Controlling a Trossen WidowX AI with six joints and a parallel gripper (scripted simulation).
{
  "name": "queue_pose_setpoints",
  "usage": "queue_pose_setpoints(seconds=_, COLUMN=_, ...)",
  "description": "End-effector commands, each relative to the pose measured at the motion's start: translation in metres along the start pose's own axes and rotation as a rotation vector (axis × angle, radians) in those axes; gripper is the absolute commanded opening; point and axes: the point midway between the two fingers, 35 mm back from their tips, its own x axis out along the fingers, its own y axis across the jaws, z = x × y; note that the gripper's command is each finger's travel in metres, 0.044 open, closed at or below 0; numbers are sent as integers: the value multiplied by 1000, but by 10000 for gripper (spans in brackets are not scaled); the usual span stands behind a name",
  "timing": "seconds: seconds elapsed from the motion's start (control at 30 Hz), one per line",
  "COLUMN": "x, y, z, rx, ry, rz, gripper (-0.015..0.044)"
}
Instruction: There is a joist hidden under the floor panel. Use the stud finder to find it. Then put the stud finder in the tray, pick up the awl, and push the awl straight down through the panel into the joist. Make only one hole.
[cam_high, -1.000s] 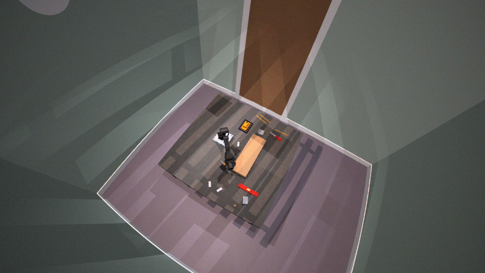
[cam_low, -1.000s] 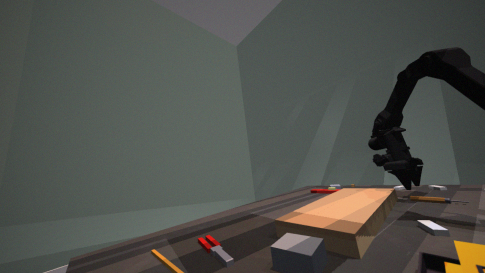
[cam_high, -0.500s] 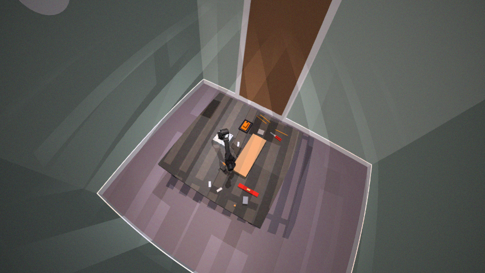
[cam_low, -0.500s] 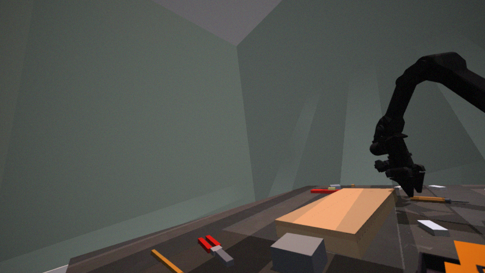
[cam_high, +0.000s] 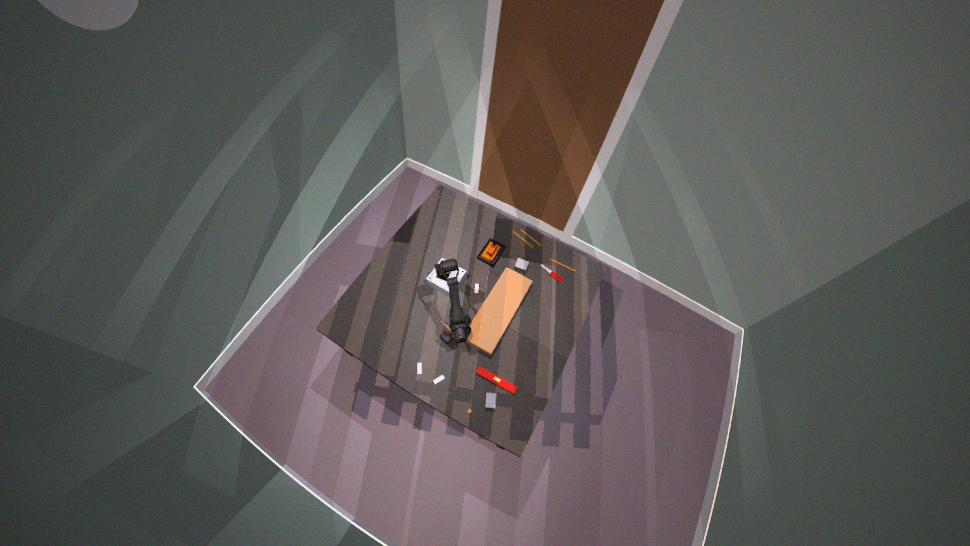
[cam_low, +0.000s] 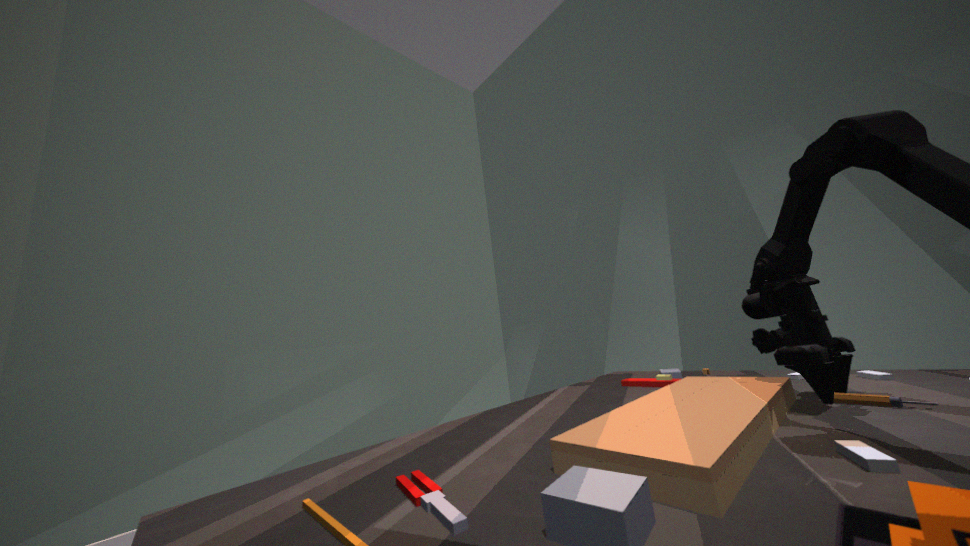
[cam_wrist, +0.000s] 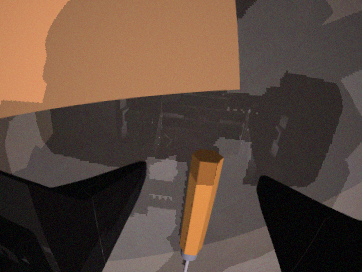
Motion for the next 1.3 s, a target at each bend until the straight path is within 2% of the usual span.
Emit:
queue_pose_setpoints(seconds=0.0, x=1, y=-1, z=0, rx=-4, ry=1, rz=-3, gripper=256)
queue_pose_setpoints(seconds=0.23, x=1, y=-1, z=0, rx=-4, ry=1, rz=-3, gripper=72)
queue_pose_setpoints(seconds=0.43, x=1, y=-1, z=0, rx=-4, ry=1, rz=-3, gripper=32)
queue_pose_setpoints(seconds=0.47, x=-1, y=-1, z=0, rx=-4, ry=1, rz=-3, gripper=6)
queue_pose_setpoints(seconds=0.63, x=-24, y=-3, z=2, rx=-4, ry=0, rz=-3, gripper=0)
queue_pose_setpoints(seconds=1.03, x=-117, y=-1, z=-7, rx=-4, ry=0, rz=-3, gripper=0)
queue_pose_setpoints(seconds=1.27, x=-123, y=0, z=-12, rx=-11, ry=-12, rz=20, gripper=0)
